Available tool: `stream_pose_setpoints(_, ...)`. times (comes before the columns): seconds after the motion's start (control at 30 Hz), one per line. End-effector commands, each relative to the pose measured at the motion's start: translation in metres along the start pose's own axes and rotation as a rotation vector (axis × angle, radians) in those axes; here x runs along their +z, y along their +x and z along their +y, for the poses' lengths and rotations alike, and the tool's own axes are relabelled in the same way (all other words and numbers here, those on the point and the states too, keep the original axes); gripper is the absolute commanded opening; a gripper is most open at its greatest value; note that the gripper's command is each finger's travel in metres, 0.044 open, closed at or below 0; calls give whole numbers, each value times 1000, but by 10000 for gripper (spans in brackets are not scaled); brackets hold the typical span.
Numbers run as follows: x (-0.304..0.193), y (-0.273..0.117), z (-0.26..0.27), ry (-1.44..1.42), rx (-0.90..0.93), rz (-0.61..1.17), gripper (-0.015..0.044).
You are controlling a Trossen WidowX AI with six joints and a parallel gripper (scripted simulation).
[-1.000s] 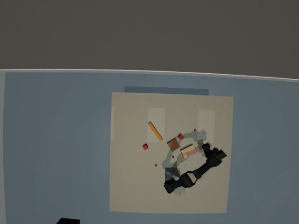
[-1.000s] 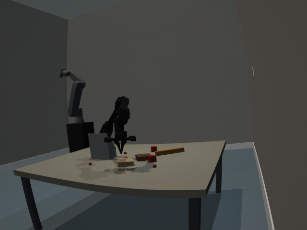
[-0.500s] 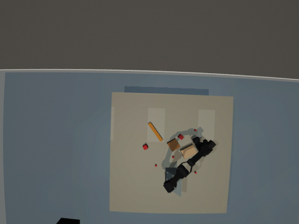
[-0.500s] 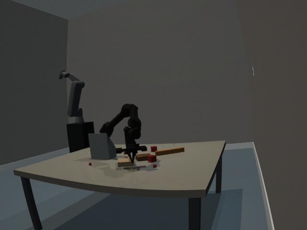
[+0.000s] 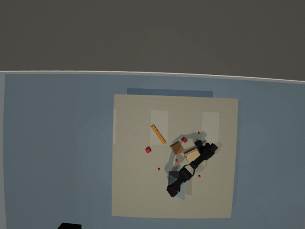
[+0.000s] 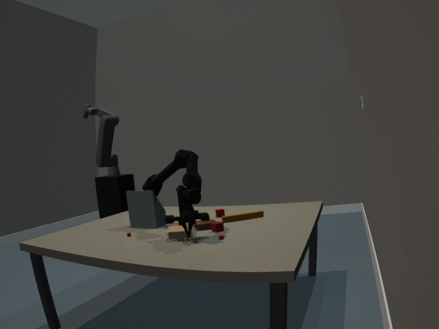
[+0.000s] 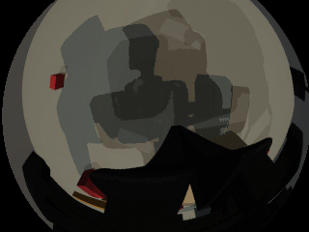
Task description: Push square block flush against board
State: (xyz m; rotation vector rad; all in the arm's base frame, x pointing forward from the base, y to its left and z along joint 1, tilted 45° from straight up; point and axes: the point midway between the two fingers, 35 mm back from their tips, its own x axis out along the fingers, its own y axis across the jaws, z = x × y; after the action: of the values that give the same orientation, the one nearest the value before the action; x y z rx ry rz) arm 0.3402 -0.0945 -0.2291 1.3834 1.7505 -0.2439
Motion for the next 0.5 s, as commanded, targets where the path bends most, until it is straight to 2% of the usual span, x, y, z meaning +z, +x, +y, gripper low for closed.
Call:
stream_pose_setpoints(0.0, -5, 0, 0, 7, 3, 2, 0)
stream_pose_setpoints(0.47, -20, 0, 1, 8, 3, 3, 0)
